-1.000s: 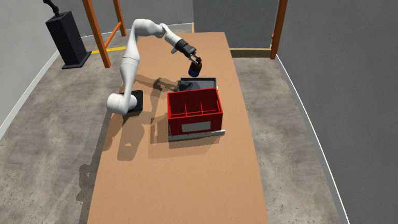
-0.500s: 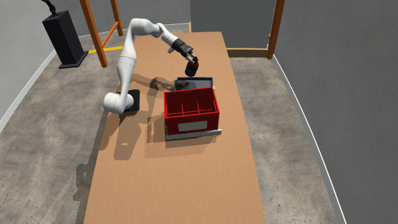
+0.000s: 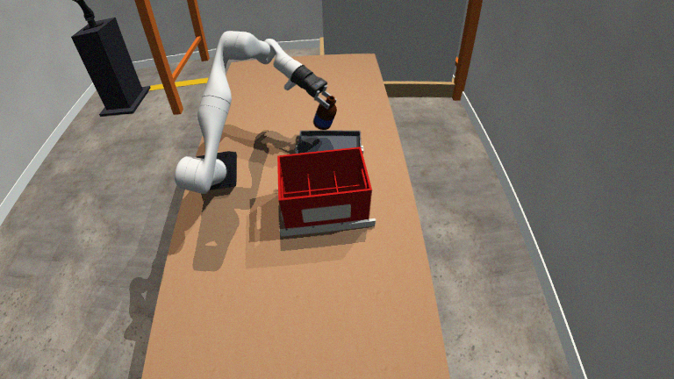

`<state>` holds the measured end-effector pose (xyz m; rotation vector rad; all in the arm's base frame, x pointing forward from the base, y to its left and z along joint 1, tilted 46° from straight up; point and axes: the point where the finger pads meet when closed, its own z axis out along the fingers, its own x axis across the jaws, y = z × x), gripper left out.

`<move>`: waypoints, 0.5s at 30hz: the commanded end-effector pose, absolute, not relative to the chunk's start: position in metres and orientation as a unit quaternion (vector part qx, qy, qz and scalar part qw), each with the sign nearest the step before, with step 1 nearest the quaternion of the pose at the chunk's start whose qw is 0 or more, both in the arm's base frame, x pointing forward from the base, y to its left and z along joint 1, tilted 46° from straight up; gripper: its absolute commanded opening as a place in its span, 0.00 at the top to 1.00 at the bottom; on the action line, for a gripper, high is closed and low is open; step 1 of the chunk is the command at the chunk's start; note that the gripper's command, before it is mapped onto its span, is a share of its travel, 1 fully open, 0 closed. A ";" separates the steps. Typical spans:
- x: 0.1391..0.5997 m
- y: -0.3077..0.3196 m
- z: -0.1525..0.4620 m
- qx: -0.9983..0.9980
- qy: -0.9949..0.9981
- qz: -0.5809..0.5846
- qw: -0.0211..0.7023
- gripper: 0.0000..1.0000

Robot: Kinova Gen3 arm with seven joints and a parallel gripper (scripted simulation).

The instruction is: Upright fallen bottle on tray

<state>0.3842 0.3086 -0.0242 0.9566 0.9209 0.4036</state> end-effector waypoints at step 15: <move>0.384 0.309 -0.022 0.441 0.424 0.187 0.768 1.00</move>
